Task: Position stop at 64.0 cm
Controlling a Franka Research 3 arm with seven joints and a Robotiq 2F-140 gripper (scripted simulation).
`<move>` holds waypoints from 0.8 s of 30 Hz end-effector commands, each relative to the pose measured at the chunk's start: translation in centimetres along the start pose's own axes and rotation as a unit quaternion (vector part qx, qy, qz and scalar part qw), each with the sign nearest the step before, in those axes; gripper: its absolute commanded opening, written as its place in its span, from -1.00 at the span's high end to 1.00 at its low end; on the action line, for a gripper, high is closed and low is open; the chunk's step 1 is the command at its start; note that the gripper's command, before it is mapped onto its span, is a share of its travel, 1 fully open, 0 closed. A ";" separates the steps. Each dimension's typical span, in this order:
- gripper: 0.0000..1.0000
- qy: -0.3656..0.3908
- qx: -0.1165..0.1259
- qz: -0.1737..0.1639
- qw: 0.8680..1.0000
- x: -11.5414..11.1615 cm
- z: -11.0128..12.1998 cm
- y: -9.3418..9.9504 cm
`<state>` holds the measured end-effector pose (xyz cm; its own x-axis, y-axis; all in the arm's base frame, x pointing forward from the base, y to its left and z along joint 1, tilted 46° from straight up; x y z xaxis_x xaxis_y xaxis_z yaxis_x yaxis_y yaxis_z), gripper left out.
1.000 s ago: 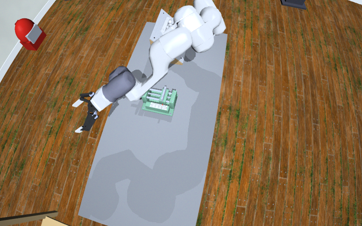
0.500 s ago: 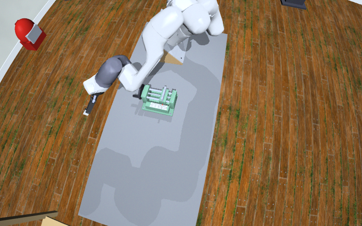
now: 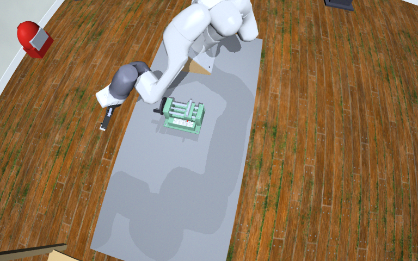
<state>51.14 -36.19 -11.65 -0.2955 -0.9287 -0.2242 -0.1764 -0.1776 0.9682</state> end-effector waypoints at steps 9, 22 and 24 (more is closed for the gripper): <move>-1.00 -0.013 -0.021 -0.034 0.999 -0.8 1.6 0.3; -1.00 -0.028 -0.037 -0.064 0.997 -1.7 2.8 0.9; -1.00 -0.028 -0.037 -0.064 0.997 -1.7 2.8 0.9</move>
<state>48.97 -34.33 -10.69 -0.3323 -0.8798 -0.3399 -0.1546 -0.3047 0.9398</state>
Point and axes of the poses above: the point where the finger pads meet when closed, its own y axis back along the fingers, its own z axis across the jaws, x = y × z, the point moved 9 cm from there along y, back along the fingers, and after that the axes turned 12 degrees about -y, right-handed, at the moved point
